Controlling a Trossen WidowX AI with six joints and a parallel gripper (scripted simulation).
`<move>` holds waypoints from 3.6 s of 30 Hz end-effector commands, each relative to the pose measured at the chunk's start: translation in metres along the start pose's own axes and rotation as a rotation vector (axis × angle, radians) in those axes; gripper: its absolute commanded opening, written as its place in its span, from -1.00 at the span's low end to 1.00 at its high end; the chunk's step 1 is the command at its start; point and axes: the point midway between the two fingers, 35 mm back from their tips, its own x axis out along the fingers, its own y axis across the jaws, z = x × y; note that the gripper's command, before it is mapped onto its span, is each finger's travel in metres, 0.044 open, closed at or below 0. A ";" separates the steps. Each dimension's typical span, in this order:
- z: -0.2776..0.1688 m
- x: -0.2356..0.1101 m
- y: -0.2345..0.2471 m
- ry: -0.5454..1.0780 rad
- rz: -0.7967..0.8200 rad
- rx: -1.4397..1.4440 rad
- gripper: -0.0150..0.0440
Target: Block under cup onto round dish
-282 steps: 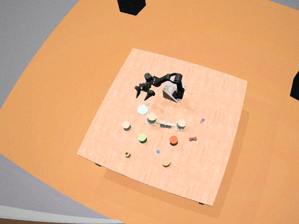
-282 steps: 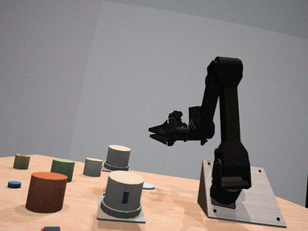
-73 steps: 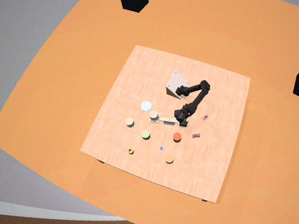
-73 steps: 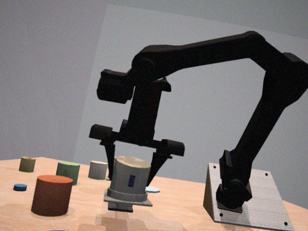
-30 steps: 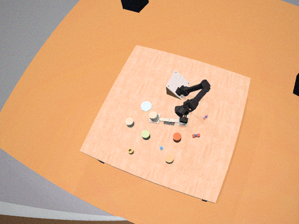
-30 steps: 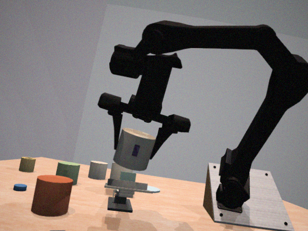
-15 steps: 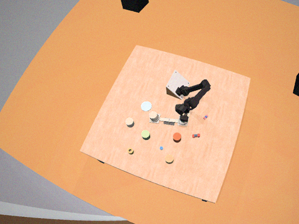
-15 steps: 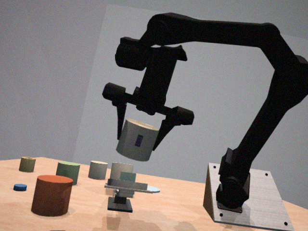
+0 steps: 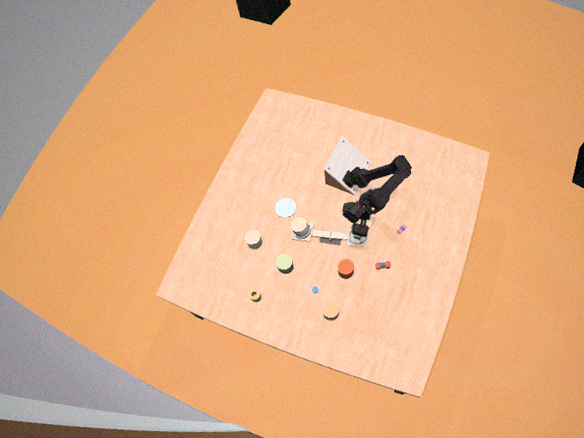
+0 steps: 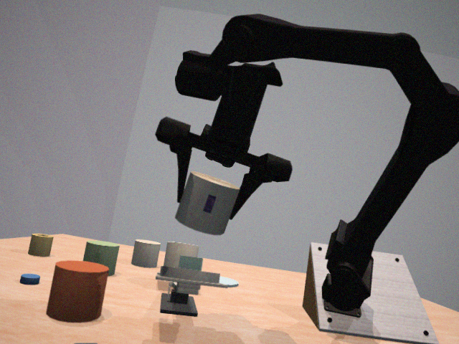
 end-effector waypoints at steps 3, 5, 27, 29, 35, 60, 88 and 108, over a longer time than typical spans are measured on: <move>0.000 0.000 0.000 -0.001 0.001 0.001 -0.49; 0.000 0.000 0.000 -0.001 0.001 0.001 -0.49; 0.000 0.000 0.000 -0.001 0.001 0.001 -0.49; 0.000 0.000 0.000 -0.001 0.001 0.001 -0.49; 0.000 0.000 0.000 -0.001 0.001 0.001 -0.49; -0.064 0.049 -0.014 0.044 -0.087 -0.031 -0.49; -0.108 0.114 -0.042 0.085 -0.143 -0.048 -0.49; -0.110 0.126 -0.044 0.090 -0.144 -0.051 0.31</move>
